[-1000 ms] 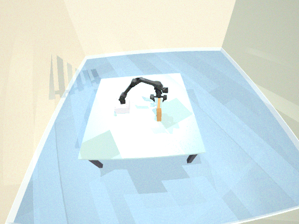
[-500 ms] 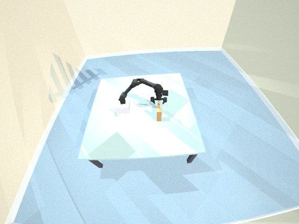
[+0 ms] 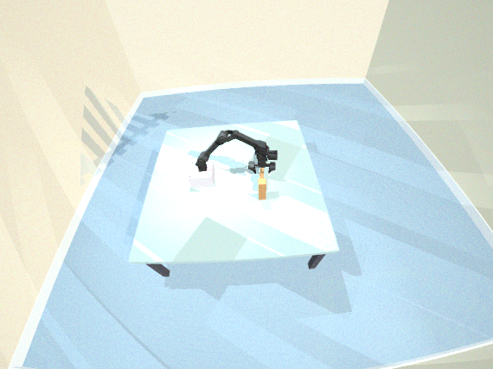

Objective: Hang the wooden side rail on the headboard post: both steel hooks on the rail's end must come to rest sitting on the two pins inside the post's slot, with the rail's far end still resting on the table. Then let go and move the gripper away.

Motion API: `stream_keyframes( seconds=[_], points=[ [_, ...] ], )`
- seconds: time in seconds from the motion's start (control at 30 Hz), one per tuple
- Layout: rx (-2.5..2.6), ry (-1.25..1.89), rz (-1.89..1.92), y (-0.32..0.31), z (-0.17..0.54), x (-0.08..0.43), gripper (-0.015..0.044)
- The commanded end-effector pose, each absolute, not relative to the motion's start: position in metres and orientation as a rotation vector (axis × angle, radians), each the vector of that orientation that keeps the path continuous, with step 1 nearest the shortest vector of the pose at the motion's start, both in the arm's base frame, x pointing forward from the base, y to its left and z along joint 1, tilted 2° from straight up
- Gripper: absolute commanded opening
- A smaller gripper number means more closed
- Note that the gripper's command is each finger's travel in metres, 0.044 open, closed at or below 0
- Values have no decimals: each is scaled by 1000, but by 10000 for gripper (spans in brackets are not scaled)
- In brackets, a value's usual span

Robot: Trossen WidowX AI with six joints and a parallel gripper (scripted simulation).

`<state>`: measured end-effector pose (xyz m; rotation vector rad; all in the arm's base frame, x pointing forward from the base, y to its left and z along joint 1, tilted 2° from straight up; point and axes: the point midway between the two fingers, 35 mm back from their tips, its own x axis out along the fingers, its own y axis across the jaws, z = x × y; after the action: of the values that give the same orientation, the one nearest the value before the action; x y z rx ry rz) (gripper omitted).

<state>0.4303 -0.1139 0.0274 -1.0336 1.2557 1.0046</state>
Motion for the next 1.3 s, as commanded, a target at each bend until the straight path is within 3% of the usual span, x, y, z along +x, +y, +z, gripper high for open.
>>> stream_keyframes(
  seconds=[0.0, 1.1, 1.27],
  points=[
    [-1027, 1255, 1018, -112, 17, 429, 440],
    [-1027, 1255, 1018, -110, -31, 430, 440],
    [-1027, 1255, 1018, -110, -31, 430, 309]
  ],
)
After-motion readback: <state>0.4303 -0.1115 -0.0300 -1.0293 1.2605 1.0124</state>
